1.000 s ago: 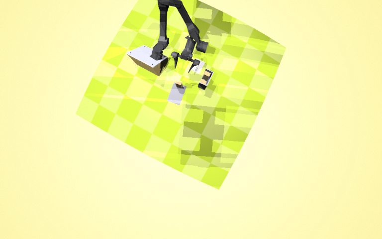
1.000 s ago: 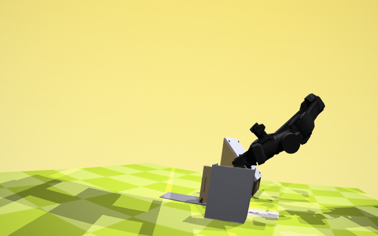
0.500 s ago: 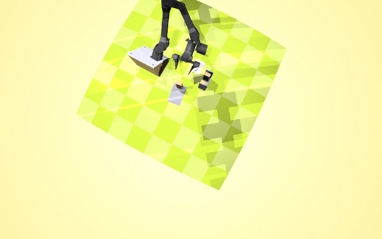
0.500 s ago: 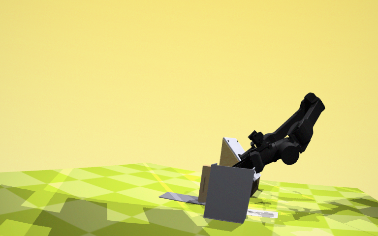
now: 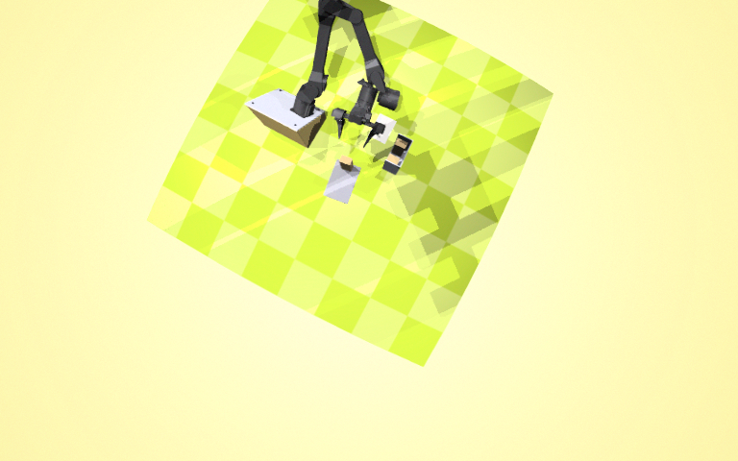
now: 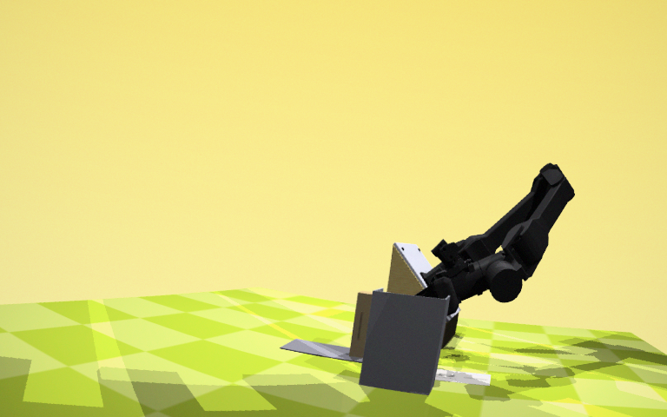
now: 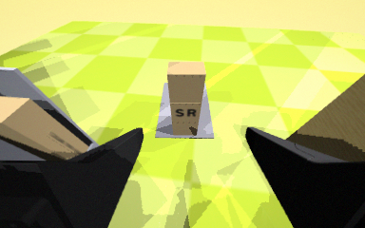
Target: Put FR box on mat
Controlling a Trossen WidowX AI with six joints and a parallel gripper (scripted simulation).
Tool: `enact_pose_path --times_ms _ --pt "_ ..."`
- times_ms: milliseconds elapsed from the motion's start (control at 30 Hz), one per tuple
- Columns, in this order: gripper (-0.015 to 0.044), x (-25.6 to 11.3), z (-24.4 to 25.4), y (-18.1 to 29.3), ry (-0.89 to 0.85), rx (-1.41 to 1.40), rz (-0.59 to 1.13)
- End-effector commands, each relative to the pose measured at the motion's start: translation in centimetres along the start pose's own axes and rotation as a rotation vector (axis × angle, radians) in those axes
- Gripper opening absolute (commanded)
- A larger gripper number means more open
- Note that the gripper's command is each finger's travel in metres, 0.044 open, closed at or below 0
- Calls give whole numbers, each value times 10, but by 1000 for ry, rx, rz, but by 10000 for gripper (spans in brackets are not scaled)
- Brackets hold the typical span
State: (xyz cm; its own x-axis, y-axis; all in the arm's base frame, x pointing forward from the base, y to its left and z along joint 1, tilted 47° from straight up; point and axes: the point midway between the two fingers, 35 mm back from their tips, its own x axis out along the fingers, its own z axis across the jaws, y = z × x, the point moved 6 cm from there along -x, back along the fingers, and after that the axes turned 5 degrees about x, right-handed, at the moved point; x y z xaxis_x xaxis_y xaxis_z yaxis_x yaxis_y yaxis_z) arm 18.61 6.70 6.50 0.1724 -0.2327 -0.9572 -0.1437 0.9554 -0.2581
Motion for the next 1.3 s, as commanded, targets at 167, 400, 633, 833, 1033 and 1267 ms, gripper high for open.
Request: enact_pose_path --times_ms 167,400,633,833,1033,1267 --pt "440 16 -1 6 6 2 -5" --pt "440 27 -2 10 7 2 -5" --pt "440 37 -3 14 7 2 -5" --pt "440 44 -4 17 7 1 -6" --pt "440 41 -3 16 4 -2 -1" --pt "440 39 -2 15 4 -2 -1"
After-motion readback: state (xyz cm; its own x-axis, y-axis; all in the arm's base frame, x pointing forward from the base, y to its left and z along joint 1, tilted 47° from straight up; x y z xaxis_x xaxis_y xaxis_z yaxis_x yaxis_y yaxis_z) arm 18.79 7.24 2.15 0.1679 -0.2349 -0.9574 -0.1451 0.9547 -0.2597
